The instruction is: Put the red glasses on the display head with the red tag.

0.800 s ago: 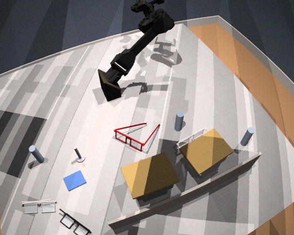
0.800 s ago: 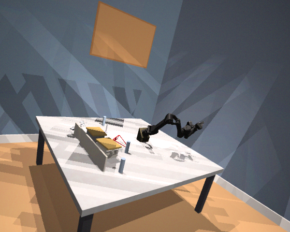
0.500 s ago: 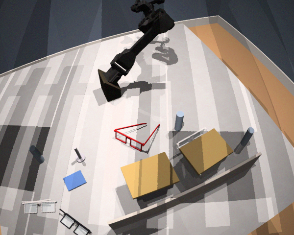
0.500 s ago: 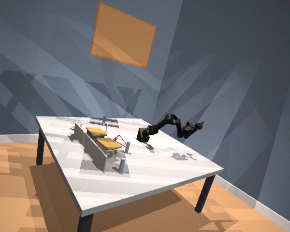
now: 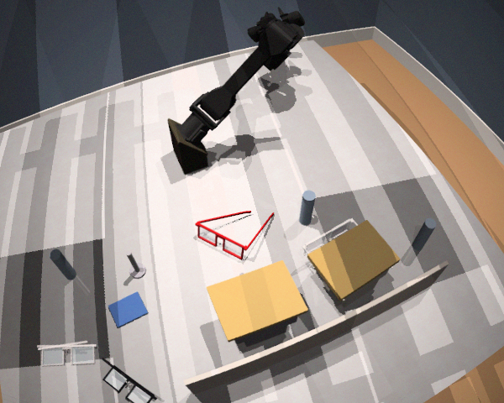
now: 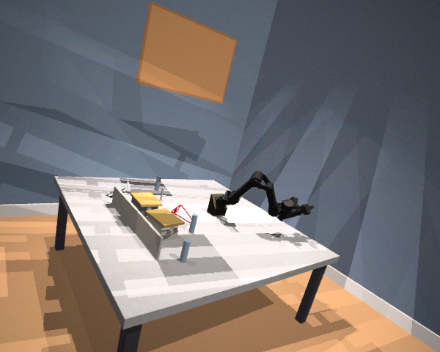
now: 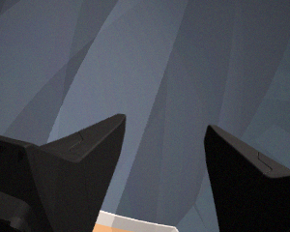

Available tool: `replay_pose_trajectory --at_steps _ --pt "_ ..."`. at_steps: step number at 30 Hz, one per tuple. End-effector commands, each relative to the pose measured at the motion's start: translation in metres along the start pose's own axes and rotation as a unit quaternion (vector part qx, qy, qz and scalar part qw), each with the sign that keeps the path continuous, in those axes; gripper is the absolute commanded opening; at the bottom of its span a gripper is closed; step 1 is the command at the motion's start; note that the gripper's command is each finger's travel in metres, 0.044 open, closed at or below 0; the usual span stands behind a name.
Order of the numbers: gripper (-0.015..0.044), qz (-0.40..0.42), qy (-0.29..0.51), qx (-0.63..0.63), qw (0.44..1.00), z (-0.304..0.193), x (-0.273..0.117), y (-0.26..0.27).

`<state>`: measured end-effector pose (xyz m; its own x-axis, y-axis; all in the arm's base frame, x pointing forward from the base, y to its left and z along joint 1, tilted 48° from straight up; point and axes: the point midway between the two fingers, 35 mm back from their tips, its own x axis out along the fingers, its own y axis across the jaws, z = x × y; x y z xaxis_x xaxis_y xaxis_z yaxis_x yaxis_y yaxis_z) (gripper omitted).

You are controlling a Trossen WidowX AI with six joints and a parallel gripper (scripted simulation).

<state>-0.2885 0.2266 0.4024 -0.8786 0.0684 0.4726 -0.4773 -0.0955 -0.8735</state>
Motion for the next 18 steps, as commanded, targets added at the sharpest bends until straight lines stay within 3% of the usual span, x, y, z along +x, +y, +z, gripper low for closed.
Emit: replay_pose_trajectory --at_steps 1,18 --pt "0.0200 -0.007 0.073 -0.008 0.997 -0.037 -0.020 -0.025" --pt "0.0200 -0.056 0.377 -0.042 0.924 -0.150 -0.160 -0.128"
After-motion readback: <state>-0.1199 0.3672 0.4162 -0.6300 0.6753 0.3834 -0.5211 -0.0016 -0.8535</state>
